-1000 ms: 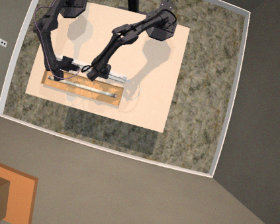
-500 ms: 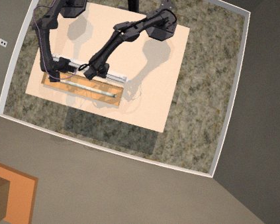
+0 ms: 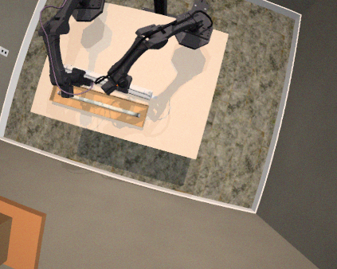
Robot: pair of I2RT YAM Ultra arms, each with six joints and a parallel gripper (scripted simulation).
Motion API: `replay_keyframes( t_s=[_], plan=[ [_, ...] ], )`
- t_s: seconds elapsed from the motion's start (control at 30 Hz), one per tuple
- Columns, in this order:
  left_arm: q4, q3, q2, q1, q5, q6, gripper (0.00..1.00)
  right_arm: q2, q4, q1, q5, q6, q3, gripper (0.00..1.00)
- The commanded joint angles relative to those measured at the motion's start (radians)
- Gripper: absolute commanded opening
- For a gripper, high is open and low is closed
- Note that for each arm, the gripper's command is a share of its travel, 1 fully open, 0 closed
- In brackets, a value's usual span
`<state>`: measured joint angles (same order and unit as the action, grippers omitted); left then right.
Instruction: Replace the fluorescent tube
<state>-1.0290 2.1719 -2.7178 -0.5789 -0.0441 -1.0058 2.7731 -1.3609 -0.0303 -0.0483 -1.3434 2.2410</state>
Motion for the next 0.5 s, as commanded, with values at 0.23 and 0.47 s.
replay_keyframes(
  t_s=[0.23, 0.47],
  plan=[
    [0.229, -0.16, 0.097, -0.041, -0.095, 0.008, 0.49, -0.143, 0.259, -0.027, 0.036, 0.022, -0.189, 0.49],
    [0.444, -0.348, 0.178, -0.084, -0.189, 0.033, 0.49, -0.261, 0.502, -0.048, 0.08, 0.042, -0.421, 0.49]
  ],
)
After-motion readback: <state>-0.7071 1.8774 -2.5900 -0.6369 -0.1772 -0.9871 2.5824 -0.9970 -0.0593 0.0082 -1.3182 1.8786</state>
